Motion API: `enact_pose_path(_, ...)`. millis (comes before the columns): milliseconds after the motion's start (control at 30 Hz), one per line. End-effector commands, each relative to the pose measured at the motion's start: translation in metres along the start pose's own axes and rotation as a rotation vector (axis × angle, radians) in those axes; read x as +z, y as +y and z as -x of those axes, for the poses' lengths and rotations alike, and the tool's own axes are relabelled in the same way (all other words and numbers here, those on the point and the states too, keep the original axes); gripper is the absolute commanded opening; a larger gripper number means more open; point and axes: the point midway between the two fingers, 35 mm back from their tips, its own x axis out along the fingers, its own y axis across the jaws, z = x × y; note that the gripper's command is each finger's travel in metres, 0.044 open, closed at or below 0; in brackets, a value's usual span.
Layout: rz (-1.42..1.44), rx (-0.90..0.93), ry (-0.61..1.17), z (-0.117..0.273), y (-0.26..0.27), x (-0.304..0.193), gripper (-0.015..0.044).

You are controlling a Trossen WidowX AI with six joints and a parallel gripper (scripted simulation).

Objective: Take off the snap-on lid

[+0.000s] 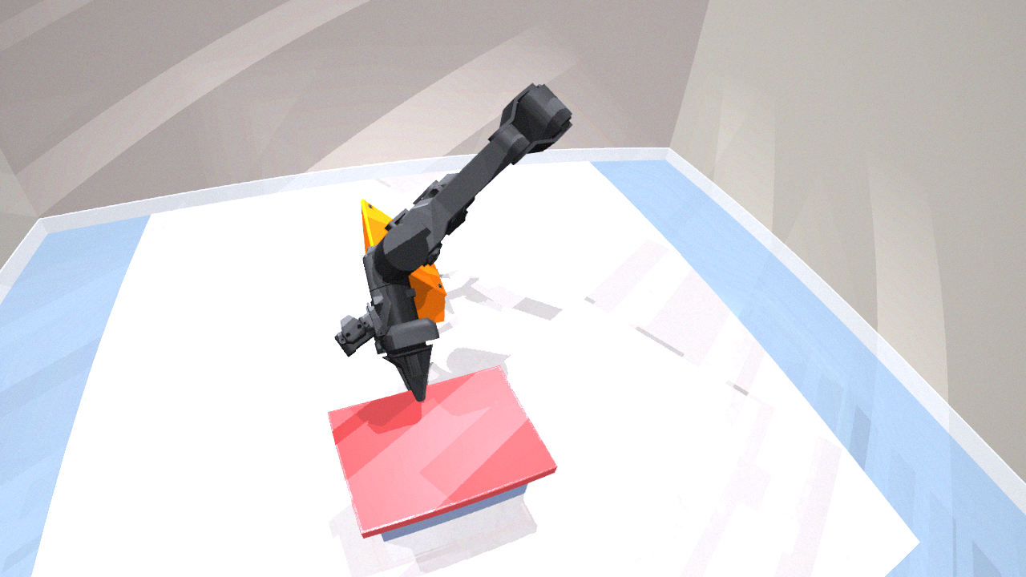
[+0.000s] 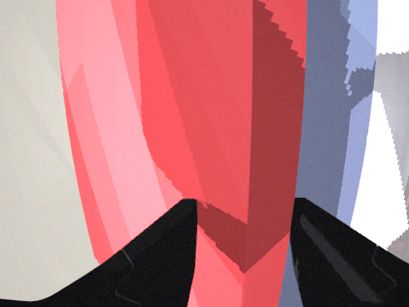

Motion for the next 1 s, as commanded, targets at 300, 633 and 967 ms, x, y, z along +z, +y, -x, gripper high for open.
enact_pose_path(300,0.003,0.003,0.003,0.0029,0.0029,0.0003,0.0)
enact_pose_path(633,0.003,0.003,0.003,0.0044,0.0043,0.0002,0.0)
enact_pose_path(967,0.003,0.003,0.002,0.0058,0.0057,0.0003,0.0)
